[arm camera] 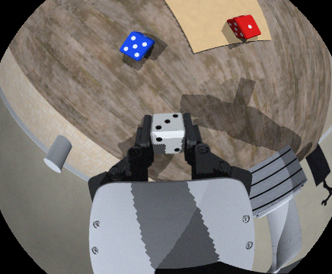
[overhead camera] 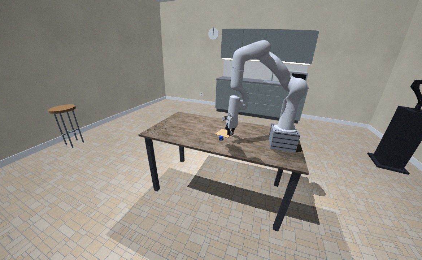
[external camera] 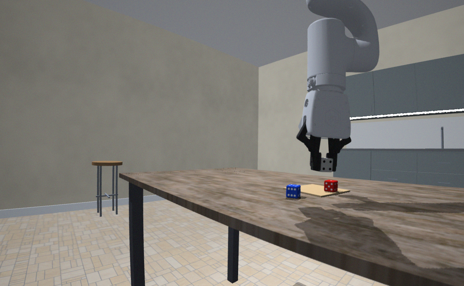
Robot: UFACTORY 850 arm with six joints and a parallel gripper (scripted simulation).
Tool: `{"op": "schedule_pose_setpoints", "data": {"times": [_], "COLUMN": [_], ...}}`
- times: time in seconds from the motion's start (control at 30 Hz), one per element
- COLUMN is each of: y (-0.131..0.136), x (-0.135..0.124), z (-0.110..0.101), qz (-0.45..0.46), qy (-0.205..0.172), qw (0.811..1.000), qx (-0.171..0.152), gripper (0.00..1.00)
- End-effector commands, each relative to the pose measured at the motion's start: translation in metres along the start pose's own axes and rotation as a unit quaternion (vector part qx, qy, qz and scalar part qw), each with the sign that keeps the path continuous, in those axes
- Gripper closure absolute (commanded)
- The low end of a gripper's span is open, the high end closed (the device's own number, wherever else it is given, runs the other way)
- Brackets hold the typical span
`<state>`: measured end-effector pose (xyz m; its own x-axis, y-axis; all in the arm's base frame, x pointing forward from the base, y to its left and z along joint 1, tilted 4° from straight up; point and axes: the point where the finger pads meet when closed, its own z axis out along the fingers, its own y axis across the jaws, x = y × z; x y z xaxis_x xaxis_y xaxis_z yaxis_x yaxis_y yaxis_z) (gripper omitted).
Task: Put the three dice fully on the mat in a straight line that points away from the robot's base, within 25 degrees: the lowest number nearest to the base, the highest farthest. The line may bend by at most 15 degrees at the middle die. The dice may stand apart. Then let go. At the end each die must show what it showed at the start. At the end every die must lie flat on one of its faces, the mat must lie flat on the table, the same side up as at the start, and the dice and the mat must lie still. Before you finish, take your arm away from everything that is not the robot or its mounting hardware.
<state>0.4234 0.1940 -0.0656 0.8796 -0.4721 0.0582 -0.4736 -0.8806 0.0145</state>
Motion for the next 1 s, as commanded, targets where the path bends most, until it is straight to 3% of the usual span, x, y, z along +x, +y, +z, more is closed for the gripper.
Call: {"op": "schedule_pose_setpoints", "data": {"times": [0.0, 0.43, 0.97], "y": [-0.001, -0.002, -0.002], "x": [0.001, 0.001, 0.001], "z": [-0.011, -0.026, -0.027], "qz": [0.0, 0.0, -0.001], "qy": [-0.007, -0.007, -0.007], "qw": [1.0, 1.0, 1.0], "qx": [-0.018, -0.018, -0.018], "gripper": [0.73, 0.73, 0.73]}}
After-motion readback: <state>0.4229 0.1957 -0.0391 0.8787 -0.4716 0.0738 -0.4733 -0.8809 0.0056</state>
